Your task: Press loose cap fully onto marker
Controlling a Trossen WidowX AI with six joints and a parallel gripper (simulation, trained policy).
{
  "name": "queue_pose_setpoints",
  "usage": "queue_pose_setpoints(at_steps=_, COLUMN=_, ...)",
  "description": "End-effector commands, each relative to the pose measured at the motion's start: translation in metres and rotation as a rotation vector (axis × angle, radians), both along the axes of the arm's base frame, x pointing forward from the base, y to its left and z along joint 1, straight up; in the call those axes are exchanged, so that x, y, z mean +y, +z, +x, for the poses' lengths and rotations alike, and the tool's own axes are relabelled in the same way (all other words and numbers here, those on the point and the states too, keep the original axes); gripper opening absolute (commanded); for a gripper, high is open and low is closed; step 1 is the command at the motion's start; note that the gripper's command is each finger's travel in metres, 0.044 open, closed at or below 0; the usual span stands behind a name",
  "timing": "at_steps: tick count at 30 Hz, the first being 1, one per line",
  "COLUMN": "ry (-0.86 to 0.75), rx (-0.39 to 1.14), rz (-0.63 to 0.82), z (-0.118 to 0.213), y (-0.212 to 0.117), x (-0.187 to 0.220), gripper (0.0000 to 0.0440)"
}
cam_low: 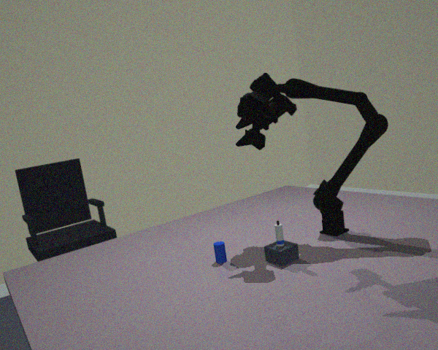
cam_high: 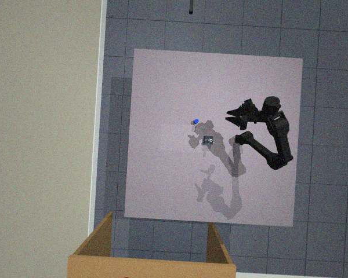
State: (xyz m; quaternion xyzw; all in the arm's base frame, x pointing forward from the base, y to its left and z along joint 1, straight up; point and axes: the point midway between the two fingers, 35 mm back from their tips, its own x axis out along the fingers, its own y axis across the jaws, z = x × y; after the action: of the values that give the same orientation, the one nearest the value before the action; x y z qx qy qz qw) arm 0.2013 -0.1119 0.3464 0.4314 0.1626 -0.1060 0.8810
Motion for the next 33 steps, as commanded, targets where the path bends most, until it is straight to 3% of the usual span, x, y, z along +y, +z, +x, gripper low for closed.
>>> queue_pose_setpoints(at_steps=1, ry=0.026, rx=0.046, rz=0.017, z=0.007, y=-0.007, x=-0.006, gripper=0.0323)
queue_pose_setpoints(at_steps=33, ry=0.217, rx=0.341, rz=0.086, z=0.05, y=-0.063, x=-0.028, gripper=0.032)
